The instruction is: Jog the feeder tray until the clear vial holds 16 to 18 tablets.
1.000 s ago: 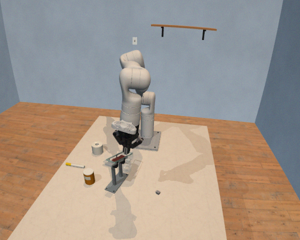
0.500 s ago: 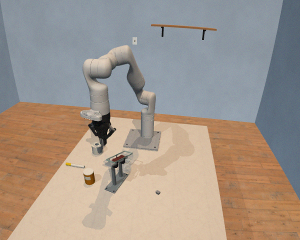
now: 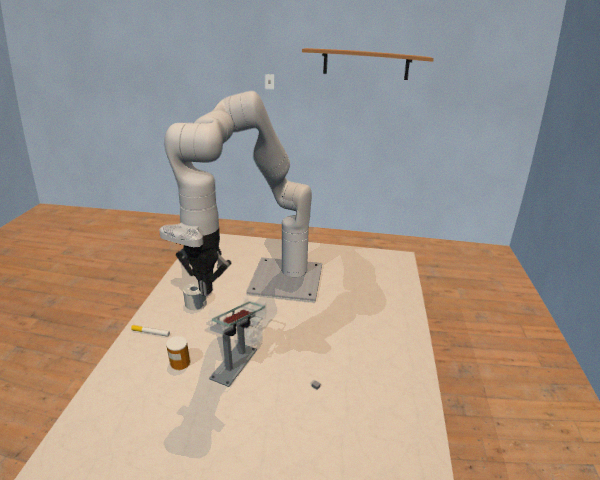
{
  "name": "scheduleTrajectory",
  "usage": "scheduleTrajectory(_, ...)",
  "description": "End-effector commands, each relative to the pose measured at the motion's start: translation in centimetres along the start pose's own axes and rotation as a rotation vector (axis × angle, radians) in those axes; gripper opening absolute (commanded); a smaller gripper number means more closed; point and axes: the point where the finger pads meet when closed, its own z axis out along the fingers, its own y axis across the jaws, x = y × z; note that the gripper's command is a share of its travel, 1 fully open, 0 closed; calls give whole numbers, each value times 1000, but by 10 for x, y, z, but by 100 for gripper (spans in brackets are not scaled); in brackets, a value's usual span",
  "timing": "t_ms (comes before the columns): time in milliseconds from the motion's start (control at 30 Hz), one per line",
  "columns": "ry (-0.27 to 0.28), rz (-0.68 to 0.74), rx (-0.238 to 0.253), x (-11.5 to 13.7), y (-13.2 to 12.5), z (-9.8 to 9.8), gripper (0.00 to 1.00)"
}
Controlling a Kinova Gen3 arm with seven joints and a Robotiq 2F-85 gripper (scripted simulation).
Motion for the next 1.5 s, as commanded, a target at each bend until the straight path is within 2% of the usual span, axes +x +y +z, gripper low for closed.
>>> scheduleTrajectory(0,-1,0,0,0,0,5,0)
scheduleTrajectory(433,-1,0,0,1,0,71,0)
scheduleTrajectory(500,-1,0,0,1,0,71,0)
scheduleTrajectory(700,-1,0,0,1,0,95,0)
scheduleTrajectory(867,-1,0,0,1,0,101,0)
scheduleTrajectory(1467,-1,0,0,-5,0,104,0)
